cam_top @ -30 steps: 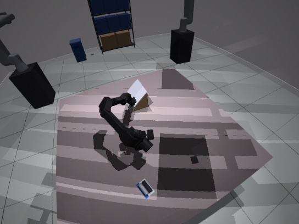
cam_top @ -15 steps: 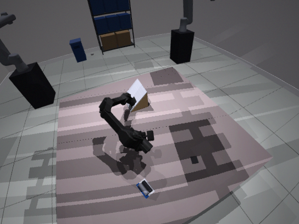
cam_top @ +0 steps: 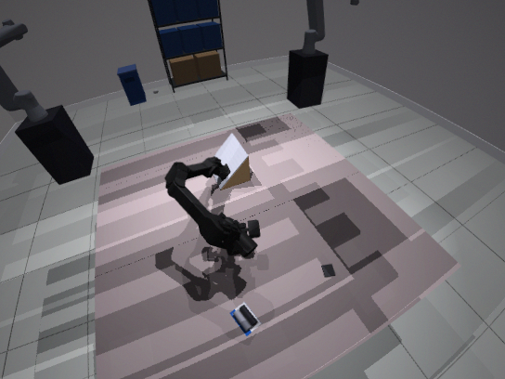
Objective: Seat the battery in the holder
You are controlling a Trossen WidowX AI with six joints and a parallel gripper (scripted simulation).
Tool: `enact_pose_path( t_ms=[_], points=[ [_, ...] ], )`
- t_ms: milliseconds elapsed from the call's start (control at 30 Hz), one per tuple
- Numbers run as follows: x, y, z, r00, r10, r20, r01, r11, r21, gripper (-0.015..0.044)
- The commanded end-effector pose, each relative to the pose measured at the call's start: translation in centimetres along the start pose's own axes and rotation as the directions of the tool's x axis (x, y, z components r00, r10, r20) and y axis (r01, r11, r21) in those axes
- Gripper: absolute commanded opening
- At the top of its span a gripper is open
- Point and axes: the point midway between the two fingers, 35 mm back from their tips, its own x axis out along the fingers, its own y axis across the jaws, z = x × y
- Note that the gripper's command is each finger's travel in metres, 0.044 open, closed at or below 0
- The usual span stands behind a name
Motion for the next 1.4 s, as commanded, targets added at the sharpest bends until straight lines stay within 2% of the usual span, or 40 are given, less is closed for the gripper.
enact_pose_path(
  t_ms=[0, 1367],
  points=[
    [0.05, 0.02, 0.34, 0.999, -0.001, 0.036, 0.001, 1.0, -0.002, 0.0065],
    [0.77, 0.13, 0.06, 0.976, 0.015, 0.216, -0.01, 1.0, -0.023, 0.0065]
  ],
)
